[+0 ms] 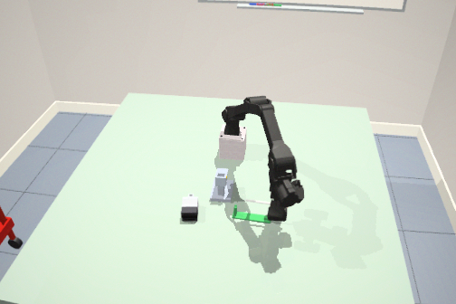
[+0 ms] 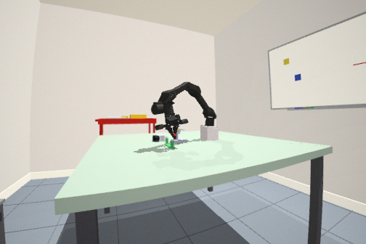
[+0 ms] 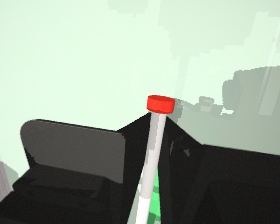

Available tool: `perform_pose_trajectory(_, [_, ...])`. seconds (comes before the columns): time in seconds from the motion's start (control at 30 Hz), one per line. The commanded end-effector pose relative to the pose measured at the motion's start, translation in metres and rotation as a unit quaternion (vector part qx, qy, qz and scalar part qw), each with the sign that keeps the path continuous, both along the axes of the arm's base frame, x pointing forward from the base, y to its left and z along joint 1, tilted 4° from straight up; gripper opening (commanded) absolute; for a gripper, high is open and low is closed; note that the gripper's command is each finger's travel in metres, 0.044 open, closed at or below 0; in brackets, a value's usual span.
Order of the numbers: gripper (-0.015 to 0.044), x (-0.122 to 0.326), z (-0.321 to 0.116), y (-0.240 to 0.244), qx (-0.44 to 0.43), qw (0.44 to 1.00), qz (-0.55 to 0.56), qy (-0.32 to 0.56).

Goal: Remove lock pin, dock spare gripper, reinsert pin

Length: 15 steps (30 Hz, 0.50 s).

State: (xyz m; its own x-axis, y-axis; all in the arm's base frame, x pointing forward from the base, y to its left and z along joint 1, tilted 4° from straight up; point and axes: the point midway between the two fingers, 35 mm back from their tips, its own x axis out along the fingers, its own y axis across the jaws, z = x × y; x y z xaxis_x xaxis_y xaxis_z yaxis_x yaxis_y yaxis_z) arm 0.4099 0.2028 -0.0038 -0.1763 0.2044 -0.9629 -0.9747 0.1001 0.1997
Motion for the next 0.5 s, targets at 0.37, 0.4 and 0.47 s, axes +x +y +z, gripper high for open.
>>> perform_pose_trajectory(0.37, [0.0000,-0.001,-0.022,0.002,0.000,1.000,-0.002,0.000])
perform_pose_trajectory(0.4, [0.0000,-0.001,-0.024,0.002,0.000,1.000,-0.002,0.000])
perform_pose_trajectory(0.47, [0.0000,-0.001,-0.027,0.002,0.000,1.000,-0.002,-0.001])
